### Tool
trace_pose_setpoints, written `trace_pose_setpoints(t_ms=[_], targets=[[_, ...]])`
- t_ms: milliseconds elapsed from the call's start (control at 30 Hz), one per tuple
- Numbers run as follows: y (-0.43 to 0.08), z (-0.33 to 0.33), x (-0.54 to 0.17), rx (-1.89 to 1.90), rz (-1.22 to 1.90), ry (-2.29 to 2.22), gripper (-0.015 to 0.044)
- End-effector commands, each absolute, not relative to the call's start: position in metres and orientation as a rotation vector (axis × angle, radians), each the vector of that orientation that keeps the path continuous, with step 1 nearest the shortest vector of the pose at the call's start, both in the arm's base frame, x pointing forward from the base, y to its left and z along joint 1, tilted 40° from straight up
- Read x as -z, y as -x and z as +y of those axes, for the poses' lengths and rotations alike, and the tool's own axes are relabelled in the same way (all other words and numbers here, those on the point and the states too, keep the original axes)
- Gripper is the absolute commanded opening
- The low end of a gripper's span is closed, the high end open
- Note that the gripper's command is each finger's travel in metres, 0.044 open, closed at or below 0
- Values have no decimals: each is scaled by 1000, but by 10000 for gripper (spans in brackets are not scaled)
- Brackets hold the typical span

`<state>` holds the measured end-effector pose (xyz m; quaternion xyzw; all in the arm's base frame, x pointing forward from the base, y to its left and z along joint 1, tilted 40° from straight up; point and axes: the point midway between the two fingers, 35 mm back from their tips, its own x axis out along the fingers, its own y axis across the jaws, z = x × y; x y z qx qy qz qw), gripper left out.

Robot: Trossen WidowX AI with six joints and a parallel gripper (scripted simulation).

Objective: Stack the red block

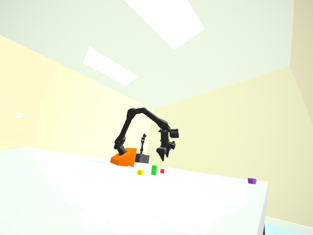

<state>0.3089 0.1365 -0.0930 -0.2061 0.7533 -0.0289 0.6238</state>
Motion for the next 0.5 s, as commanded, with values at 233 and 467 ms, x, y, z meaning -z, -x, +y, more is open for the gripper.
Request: trace_pose_setpoints(t_ms=[233, 467], targets=[[-352, 79, 58, 59, 1719, 990, 440], [-351, 76, 61, 59, 1719, 990, 440]])
